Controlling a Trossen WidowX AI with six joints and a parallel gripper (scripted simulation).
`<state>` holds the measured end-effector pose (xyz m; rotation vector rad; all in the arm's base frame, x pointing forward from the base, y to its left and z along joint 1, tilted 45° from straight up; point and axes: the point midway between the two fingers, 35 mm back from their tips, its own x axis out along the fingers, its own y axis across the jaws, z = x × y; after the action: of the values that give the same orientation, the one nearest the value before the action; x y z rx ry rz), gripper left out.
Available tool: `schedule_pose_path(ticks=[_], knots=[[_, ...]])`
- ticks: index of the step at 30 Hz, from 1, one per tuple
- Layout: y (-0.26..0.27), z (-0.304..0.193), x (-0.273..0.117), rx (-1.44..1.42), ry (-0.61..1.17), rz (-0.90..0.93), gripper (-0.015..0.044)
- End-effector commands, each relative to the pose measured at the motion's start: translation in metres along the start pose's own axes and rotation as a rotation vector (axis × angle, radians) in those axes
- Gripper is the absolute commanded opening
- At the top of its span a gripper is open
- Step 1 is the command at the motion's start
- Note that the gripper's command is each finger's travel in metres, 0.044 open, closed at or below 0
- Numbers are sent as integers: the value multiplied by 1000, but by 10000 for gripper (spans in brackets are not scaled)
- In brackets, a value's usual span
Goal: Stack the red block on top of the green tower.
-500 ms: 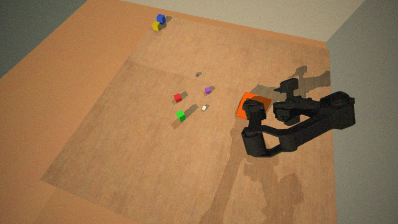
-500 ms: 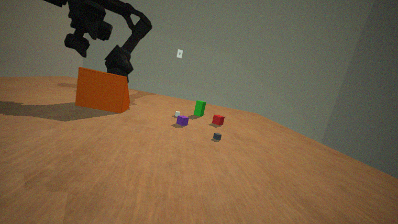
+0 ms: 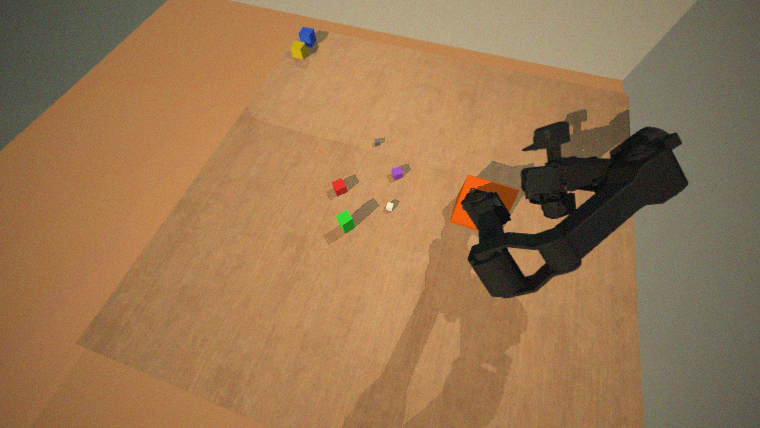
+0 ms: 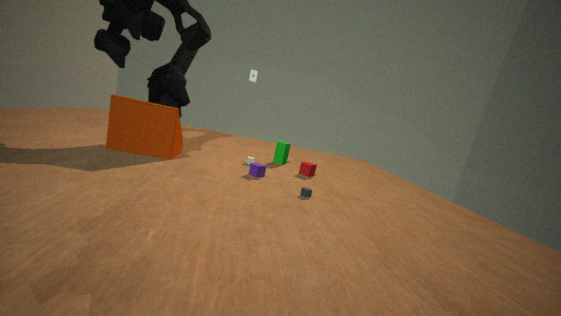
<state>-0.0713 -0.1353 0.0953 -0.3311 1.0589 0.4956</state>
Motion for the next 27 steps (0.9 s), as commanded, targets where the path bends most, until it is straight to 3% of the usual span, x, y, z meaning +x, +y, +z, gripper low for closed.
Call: schedule_pose_path(ticks=[1, 27], knots=[[-11, 0, 2, 6, 0, 14, 440], [-134, 50, 27, 379, 1, 134, 440]])
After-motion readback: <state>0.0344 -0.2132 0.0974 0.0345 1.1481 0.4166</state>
